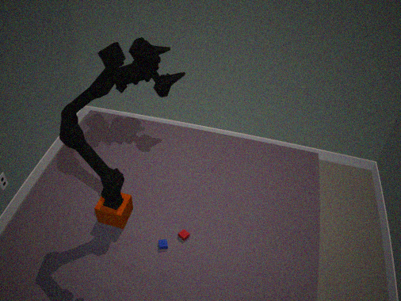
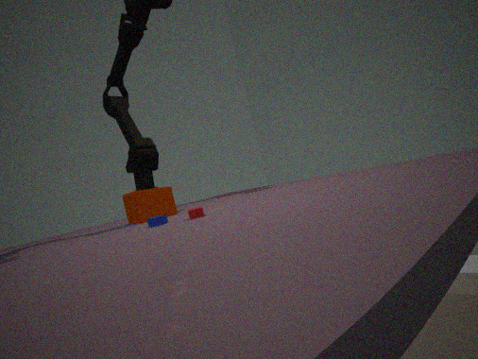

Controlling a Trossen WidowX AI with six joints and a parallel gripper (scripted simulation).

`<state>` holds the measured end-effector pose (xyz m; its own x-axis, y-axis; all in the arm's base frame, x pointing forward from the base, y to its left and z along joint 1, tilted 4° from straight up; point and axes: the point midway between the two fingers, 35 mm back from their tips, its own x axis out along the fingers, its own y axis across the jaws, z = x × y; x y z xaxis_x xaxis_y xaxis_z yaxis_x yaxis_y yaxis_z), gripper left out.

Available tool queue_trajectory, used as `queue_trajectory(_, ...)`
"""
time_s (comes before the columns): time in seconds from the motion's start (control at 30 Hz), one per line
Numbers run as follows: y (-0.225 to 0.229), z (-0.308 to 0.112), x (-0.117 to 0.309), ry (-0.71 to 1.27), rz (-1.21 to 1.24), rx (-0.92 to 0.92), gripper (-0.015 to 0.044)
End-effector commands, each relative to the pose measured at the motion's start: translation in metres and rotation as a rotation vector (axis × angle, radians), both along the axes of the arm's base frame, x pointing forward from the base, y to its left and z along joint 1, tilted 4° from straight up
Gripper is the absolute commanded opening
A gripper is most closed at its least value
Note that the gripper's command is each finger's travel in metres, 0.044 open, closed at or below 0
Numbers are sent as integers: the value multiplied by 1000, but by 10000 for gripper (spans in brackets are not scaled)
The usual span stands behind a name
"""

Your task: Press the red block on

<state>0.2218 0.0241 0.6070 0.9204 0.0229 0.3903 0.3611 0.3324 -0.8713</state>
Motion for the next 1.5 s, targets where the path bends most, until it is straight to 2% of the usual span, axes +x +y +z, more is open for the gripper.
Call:
queue_trajectory(0.0, 11, -50, 52, 187, 57, 105, 440)
queue_trajectory(0.33, 21, -193, 137, 642, 60, 417, 440)
queue_trajectory(0.6, 14, -326, 167, 1008, -79, 774, 440)
queue_trajectory(0.83, 2, -446, 153, 1298, -362, 1144, 440)
queue_trajectory(1.1, -11, -560, 90, 1502, -899, 1552, 440)
queue_trajectory(1.2, -13, -575, 75, 1517, -1015, 1613, 440)
queue_trajectory(1.47, -10, -575, 77, 1517, -1014, 1613, 440)
